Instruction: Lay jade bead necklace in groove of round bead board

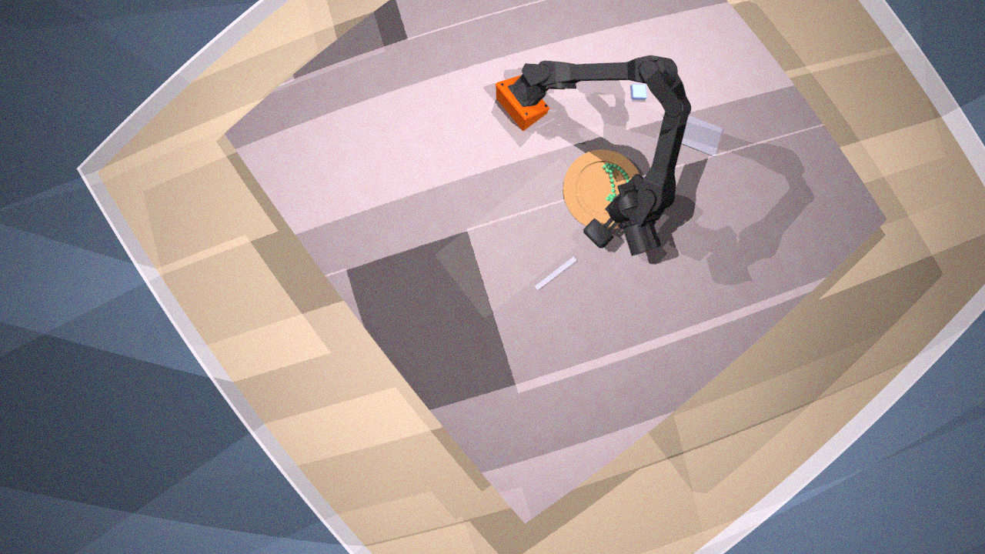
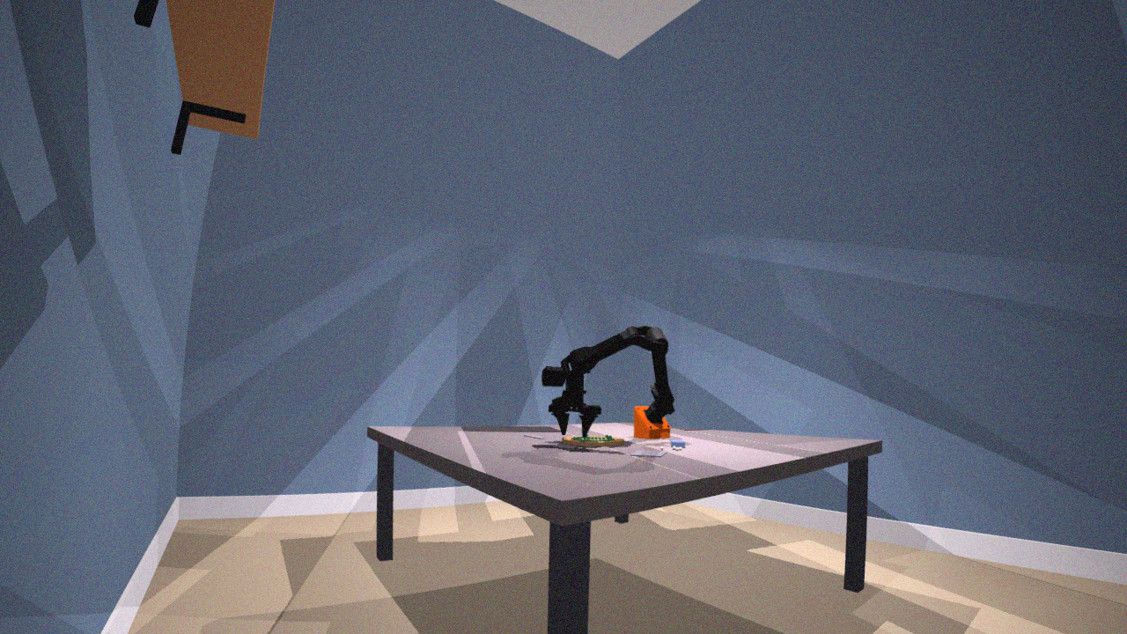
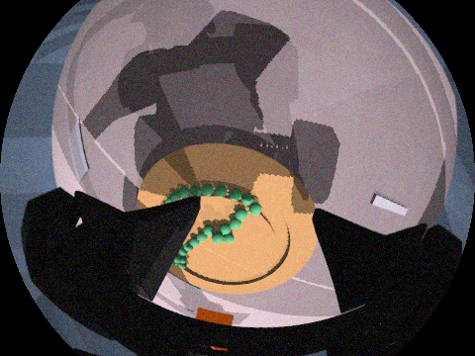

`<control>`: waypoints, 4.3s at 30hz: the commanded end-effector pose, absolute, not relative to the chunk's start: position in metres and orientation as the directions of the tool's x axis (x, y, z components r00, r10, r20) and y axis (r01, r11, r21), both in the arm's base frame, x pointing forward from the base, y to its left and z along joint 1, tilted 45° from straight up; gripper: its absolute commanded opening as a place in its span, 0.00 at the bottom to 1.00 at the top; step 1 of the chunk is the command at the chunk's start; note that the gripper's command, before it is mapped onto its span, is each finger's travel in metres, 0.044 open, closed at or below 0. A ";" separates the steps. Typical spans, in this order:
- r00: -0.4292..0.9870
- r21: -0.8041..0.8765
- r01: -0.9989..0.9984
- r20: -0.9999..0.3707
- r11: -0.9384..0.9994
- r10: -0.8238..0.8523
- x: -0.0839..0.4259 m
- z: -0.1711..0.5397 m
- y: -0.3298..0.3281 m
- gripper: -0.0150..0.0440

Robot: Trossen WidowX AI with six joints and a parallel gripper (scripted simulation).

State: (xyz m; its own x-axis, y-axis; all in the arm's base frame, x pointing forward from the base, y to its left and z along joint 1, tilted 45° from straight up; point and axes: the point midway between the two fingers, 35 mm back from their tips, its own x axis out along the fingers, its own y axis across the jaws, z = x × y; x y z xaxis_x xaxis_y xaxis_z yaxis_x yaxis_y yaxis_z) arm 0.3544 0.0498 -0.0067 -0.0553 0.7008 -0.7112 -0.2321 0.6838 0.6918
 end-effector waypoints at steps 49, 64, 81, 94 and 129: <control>-0.054 0.632 0.375 -0.716 0.678 0.697 0.335 -0.001 0.062 0.37; -0.054 0.632 0.375 -0.716 0.678 0.697 0.335 -0.001 0.062 0.25; -0.054 0.632 0.375 -0.716 0.678 0.697 0.335 -0.001 0.062 0.25; -0.056 0.631 0.384 -0.713 0.675 0.699 0.335 0.007 0.050 0.25; -0.056 0.630 0.383 -0.714 0.675 0.698 0.342 -0.028 0.038 0.25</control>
